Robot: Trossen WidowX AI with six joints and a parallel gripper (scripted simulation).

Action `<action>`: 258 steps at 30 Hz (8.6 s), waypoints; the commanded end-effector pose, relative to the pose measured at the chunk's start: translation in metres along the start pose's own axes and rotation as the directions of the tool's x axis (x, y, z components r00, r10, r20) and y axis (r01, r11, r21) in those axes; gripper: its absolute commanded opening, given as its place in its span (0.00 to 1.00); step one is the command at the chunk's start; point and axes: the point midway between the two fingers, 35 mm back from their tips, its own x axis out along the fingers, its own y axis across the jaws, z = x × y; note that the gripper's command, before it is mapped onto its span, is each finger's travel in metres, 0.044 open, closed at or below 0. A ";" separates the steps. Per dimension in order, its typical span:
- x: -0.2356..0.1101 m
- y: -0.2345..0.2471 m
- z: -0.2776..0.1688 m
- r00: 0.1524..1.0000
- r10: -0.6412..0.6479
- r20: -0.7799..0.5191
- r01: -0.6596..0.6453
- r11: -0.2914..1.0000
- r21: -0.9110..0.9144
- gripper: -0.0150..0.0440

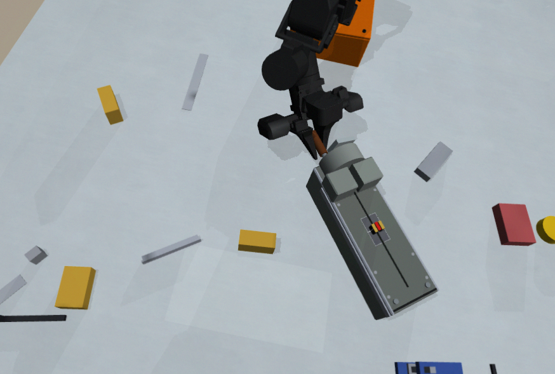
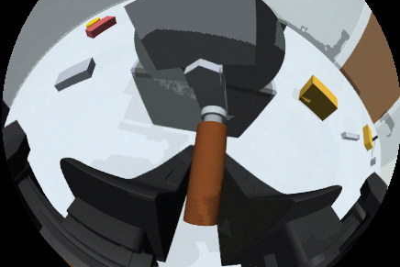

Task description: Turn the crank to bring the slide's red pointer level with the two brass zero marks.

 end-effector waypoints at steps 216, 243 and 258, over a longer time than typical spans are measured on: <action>-0.075 0.006 0.154 0.988 -0.089 -0.125 0.115 0.971 0.211 1.00; 0.004 0.035 0.170 0.958 -0.232 -0.171 0.283 0.867 0.411 1.00; 0.004 0.035 0.170 0.958 -0.232 -0.171 0.283 0.867 0.411 1.00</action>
